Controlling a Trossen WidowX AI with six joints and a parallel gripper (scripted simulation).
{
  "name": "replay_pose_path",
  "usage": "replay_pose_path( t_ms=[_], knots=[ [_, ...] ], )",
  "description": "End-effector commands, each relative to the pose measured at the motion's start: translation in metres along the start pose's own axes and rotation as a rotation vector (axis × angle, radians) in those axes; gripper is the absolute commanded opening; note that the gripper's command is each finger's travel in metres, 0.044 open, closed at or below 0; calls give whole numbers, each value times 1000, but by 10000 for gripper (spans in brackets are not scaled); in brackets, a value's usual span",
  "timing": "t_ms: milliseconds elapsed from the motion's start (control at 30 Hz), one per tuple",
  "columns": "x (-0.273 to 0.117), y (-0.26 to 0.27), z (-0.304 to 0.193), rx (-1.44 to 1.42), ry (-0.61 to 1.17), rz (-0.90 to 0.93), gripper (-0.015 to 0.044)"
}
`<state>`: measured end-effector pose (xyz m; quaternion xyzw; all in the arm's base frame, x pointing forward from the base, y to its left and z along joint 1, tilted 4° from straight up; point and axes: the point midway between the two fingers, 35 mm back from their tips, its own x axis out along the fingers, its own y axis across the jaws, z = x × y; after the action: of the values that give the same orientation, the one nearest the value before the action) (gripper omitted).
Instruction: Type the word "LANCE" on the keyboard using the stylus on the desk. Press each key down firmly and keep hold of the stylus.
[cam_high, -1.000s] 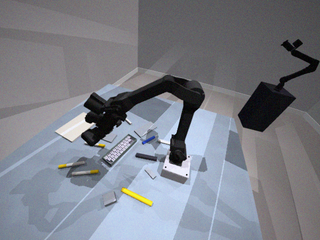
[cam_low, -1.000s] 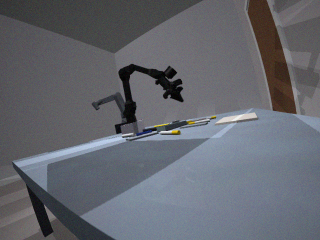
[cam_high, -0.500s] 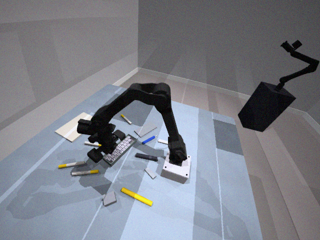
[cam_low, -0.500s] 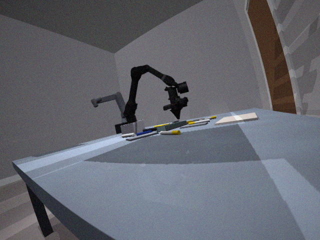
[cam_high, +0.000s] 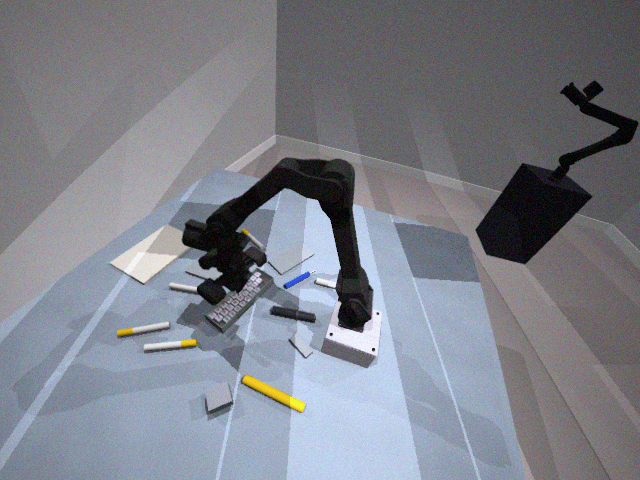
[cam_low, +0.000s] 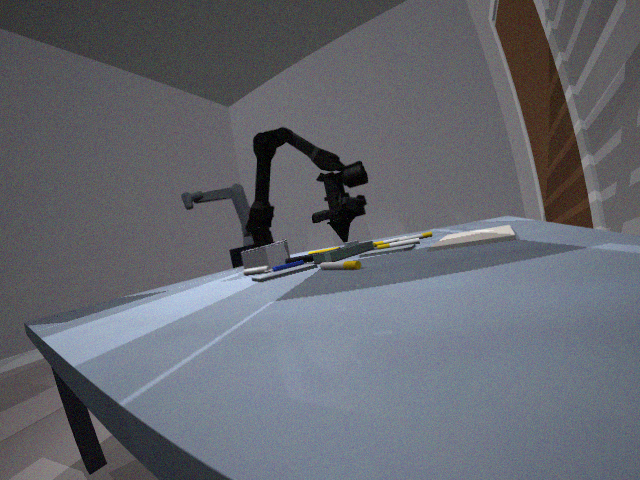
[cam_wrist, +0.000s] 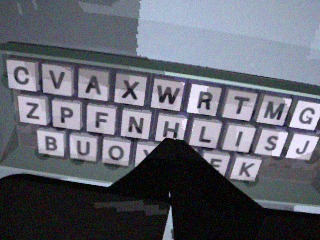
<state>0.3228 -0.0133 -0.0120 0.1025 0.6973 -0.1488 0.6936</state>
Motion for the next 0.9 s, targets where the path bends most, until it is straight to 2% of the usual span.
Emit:
replay_pose_path(
  t_ms=[0,233,433,867],
  knots=[
    [1,-5,-3,-22,2,-2,0],
    [1,-7,-3,-22,1,-2,0],
    [1,-71,-1,-22,1,-6,0],
    [1,-72,-3,-22,1,-6,0]
  ],
)
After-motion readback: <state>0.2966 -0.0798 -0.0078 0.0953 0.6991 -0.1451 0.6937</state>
